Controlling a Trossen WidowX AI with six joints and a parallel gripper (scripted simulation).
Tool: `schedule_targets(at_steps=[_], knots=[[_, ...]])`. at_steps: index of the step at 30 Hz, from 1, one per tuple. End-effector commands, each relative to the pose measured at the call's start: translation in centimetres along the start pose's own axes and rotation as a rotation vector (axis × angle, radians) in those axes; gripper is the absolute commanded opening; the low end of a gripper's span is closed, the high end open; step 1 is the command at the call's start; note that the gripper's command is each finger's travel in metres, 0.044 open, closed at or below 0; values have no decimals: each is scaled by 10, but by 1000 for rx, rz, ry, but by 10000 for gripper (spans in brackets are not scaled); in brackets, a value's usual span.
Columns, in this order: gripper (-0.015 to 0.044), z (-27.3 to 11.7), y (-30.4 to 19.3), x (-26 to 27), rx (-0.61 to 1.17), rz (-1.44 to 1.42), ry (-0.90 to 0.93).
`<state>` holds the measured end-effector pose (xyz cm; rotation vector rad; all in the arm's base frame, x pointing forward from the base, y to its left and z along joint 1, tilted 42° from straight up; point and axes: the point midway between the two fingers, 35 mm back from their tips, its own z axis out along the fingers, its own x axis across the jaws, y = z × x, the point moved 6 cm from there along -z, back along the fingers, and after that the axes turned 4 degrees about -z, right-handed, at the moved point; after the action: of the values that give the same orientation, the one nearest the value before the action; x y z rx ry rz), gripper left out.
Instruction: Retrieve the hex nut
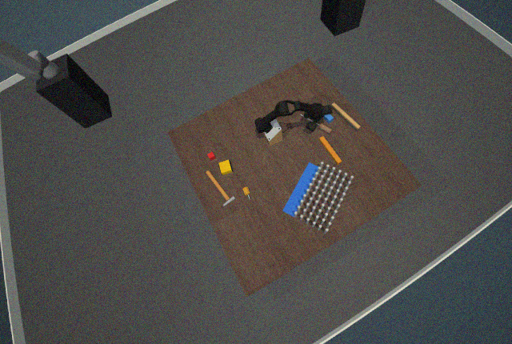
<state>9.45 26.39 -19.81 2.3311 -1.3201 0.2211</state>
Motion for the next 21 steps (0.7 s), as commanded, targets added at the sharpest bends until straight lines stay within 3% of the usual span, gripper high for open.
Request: schedule_targets(at_steps=[1, 15, 21], knots=[[280, 6, 1, 2, 1, -4, 3], [280, 25, 3, 7, 1, -3, 4], [122, 25, 3, 7, 1, -3, 4]])
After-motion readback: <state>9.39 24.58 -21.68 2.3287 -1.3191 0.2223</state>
